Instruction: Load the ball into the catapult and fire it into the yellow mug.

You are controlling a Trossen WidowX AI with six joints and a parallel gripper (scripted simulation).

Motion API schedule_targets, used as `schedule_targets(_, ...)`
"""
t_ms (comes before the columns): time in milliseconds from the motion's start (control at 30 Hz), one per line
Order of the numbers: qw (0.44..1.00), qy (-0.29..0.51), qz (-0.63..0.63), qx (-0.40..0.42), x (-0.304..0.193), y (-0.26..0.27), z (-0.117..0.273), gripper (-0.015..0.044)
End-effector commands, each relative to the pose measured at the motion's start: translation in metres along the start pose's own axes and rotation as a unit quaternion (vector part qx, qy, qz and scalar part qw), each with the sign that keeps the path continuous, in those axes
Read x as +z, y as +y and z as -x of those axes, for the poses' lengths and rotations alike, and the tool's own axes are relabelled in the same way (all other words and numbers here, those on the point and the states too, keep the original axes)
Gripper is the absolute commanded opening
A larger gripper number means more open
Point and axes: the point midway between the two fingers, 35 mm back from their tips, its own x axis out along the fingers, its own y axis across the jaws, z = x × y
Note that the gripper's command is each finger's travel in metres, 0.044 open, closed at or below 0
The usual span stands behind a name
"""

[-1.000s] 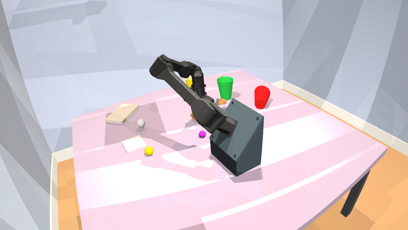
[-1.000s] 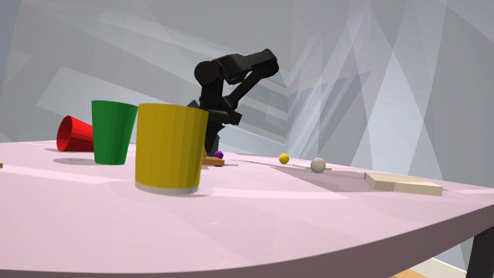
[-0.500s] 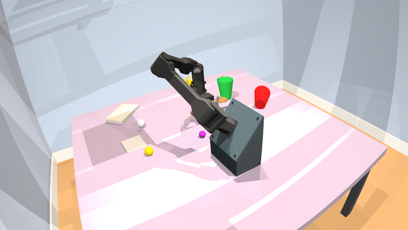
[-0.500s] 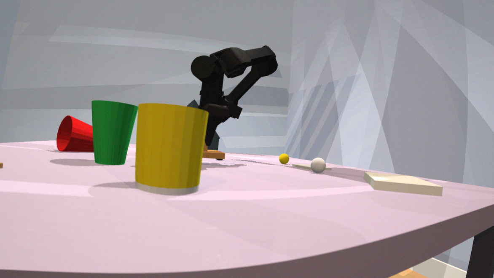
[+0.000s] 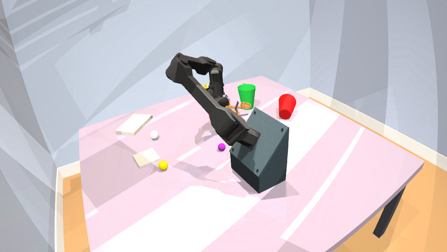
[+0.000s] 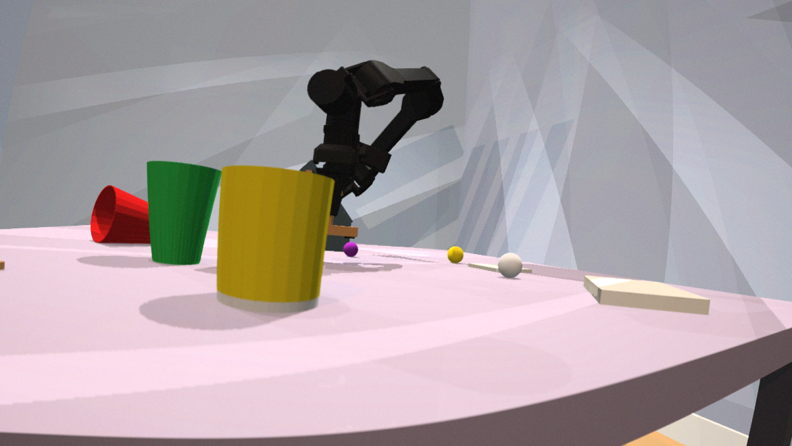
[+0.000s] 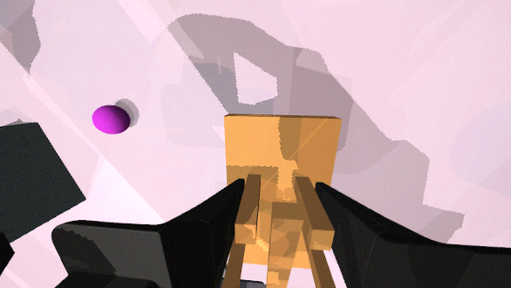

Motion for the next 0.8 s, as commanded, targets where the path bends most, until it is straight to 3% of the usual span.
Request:
schedule_targets(0, 0.998, 0.003, -0.067, -0.002, -0.002, -0.002, 0.002, 0.0)
schedule_targets(467, 0.956, 0.001, -0.294, -0.001, -0.003, -0.018, 0.0, 0.0)
schedule_targets(767, 0.953, 0.001, -0.304, -0.001, -0.004, -0.022, 0.0, 0.0)
